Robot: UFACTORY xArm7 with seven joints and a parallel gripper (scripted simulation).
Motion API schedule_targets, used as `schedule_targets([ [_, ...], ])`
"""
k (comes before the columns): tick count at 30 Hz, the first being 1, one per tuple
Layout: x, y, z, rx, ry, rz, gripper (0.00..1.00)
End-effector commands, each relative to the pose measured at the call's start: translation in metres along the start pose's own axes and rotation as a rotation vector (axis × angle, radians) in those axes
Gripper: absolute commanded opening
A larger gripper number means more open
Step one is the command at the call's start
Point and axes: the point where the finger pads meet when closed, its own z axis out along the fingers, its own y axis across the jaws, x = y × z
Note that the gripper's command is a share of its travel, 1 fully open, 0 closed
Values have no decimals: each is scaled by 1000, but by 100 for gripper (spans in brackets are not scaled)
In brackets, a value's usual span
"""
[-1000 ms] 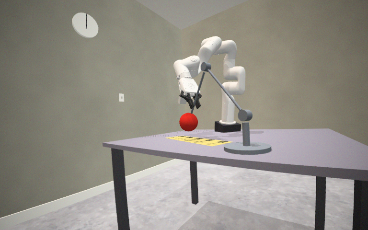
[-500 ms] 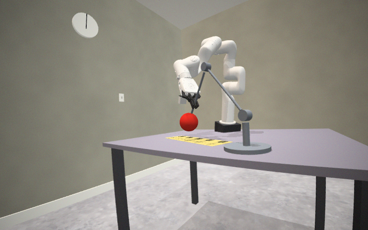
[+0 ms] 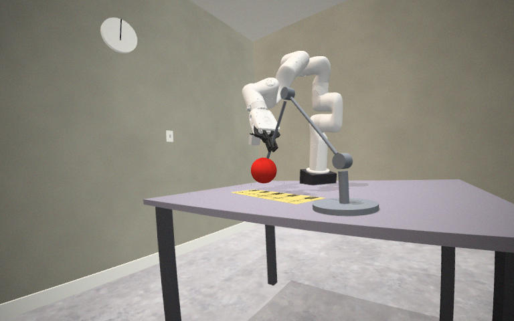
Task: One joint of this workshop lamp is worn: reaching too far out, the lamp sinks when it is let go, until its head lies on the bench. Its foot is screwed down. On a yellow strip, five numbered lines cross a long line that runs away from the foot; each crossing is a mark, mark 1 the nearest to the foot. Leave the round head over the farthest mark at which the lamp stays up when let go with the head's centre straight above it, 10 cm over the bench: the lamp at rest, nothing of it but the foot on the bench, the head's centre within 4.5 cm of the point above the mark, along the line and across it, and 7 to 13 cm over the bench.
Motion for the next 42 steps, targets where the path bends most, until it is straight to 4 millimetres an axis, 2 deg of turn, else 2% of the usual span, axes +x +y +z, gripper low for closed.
schedule_targets([
  [1,11,-2,-5,7,2,4,0],
  [28,72,-4,-22,5,2,-1,0],
  [42,77,-6,-26,5,2,-1,0],
])
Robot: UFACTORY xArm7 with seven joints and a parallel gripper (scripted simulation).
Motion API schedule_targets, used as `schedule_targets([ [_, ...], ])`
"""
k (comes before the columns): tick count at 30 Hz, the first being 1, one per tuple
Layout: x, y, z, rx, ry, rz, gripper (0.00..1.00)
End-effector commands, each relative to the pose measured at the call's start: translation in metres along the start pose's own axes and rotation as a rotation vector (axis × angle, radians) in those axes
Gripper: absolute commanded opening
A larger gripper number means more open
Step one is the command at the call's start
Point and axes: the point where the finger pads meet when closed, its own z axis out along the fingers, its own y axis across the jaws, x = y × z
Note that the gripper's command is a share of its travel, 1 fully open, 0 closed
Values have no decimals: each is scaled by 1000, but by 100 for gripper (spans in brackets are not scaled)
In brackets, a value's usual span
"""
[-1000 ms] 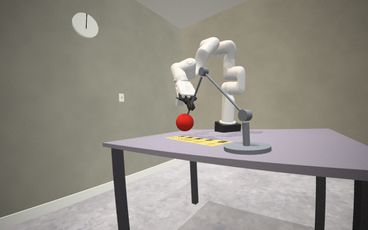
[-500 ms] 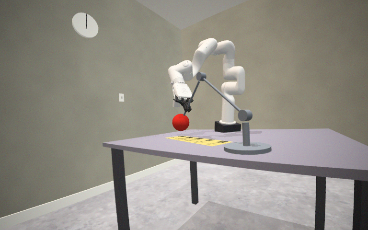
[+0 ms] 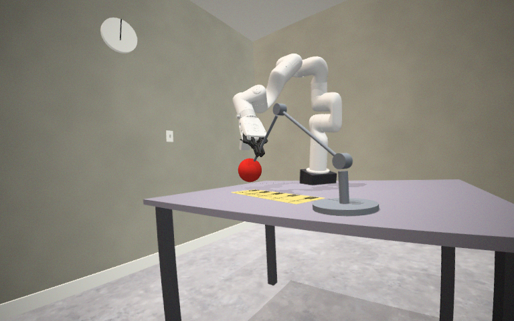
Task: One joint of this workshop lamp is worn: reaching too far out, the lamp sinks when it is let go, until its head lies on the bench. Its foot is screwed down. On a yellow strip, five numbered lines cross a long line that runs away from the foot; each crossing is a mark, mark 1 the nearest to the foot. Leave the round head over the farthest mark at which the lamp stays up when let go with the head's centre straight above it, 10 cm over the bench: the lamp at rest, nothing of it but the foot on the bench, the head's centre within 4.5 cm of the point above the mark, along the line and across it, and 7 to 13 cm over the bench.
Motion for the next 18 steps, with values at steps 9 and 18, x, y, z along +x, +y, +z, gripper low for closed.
schedule_targets([
  [9,2,-3,-4,5,1,0,100],
  [18,2,-2,-4,5,1,0,100],
])
